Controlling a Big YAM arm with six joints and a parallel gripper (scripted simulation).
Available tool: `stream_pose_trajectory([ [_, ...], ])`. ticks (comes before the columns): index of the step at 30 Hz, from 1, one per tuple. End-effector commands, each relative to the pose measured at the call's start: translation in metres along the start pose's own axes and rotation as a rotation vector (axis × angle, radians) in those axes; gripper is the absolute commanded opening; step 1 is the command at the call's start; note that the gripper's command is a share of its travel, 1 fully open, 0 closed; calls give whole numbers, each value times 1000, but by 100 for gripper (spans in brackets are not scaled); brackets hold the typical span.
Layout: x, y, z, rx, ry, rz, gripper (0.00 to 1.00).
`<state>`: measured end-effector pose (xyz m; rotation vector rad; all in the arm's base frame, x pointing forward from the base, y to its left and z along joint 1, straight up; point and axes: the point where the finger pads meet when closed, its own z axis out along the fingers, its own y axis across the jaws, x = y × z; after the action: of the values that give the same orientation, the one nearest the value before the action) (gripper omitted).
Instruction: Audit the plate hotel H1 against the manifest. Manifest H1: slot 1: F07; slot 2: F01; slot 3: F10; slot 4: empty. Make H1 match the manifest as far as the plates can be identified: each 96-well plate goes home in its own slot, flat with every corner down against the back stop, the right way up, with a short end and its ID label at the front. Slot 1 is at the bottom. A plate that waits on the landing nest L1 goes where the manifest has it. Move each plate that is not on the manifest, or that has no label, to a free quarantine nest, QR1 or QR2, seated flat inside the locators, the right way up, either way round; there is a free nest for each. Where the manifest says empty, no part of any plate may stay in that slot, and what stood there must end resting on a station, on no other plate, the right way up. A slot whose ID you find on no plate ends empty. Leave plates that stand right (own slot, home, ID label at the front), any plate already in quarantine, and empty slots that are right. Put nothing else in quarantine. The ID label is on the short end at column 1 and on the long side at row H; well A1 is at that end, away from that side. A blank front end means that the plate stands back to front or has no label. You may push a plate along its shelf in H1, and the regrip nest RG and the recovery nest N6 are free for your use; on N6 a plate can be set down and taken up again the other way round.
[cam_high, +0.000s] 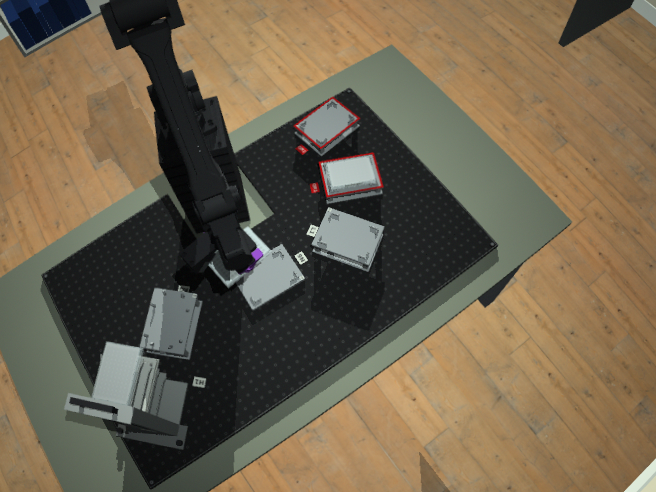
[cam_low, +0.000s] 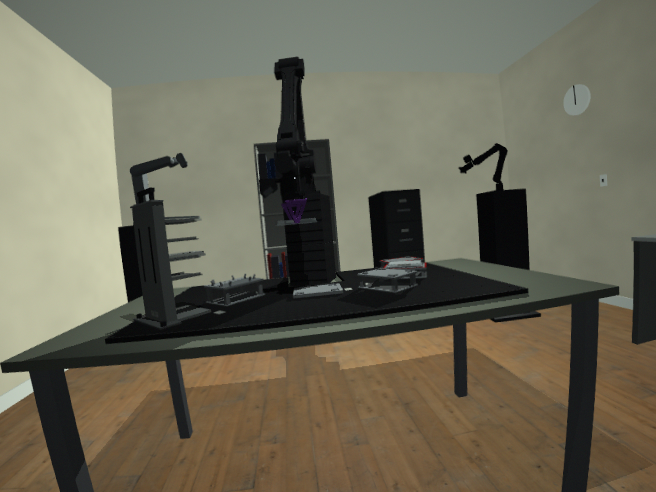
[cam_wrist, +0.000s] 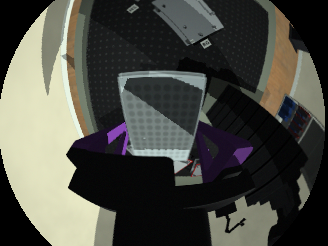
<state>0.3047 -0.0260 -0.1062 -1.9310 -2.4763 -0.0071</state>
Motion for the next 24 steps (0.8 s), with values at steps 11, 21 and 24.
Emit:
stream_pose_trajectory([
  [11, -45, 10, -4, -13, -10, -225, 86],
  [21, -73, 7, -3, -12, -10, -258, 86],
  [24, -85, 7, -8, -23, -20, -308, 86],
])
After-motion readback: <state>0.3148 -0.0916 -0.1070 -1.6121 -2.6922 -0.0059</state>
